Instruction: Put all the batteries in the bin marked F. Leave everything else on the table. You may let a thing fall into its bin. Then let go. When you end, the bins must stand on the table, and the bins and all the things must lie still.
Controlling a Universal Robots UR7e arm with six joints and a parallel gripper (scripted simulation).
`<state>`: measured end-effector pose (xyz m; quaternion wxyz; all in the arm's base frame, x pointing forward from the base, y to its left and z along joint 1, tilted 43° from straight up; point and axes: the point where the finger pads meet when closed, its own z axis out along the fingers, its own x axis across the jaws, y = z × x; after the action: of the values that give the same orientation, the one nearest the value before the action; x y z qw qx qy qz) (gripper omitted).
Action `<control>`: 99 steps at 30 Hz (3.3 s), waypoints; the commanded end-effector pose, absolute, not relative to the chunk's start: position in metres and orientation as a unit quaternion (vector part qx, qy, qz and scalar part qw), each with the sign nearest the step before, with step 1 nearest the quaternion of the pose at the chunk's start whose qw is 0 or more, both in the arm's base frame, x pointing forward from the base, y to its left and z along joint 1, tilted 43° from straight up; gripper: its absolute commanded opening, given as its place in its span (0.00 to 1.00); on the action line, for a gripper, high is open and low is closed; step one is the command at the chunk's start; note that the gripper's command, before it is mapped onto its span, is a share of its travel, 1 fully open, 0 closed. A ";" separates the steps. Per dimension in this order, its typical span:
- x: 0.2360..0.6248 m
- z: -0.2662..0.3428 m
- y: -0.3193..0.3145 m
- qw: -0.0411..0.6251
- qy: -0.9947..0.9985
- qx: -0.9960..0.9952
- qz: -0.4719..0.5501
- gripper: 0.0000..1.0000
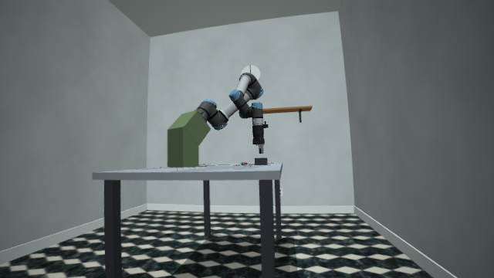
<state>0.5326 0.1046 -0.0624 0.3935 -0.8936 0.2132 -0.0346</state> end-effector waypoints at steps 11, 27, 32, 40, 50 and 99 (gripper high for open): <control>0.533 -0.062 0.104 0.390 0.340 -0.855 0.018 0.31; 0.533 -0.062 0.105 0.359 0.528 -0.764 0.091 0.31; 0.533 -0.062 0.104 0.349 0.572 -0.735 0.106 0.31; 0.536 -0.070 0.111 0.349 0.572 -0.735 0.106 0.31; 0.541 -0.087 0.126 0.349 0.572 -0.735 0.106 0.31; 0.547 -0.105 0.142 0.349 0.572 -0.735 0.106 0.31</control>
<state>0.5471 0.1424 -0.1058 0.3491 -0.7348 0.5717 0.1064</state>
